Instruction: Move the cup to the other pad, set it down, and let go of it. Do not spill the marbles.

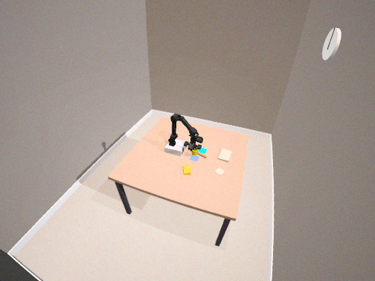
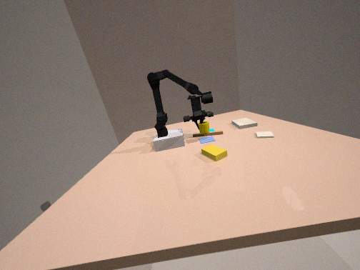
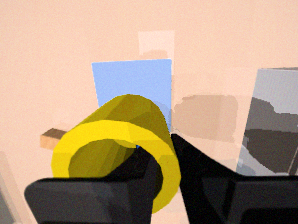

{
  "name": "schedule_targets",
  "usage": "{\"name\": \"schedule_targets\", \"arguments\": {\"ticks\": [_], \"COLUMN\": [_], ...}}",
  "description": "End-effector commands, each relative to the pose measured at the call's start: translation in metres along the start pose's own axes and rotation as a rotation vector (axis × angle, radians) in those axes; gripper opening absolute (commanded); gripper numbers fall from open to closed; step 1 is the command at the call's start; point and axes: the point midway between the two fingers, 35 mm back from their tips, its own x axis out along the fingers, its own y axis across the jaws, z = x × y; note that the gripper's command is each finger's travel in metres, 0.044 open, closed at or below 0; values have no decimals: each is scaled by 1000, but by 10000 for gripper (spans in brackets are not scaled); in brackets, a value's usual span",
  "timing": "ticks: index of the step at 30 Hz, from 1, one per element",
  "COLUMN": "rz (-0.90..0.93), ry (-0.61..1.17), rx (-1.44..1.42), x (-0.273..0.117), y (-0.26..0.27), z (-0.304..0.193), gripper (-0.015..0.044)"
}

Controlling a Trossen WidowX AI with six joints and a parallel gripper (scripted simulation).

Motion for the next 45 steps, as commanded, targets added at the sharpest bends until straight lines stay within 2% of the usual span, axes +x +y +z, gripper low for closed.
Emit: {"name": "schedule_targets", "arguments": {"ticks": [1,45], "rz": [6,12], "ry": [1,10], "rx": [5,5], "x": [-1,-5], "y": [4,33], "z": [-7,-95], "gripper": [0,0]}}
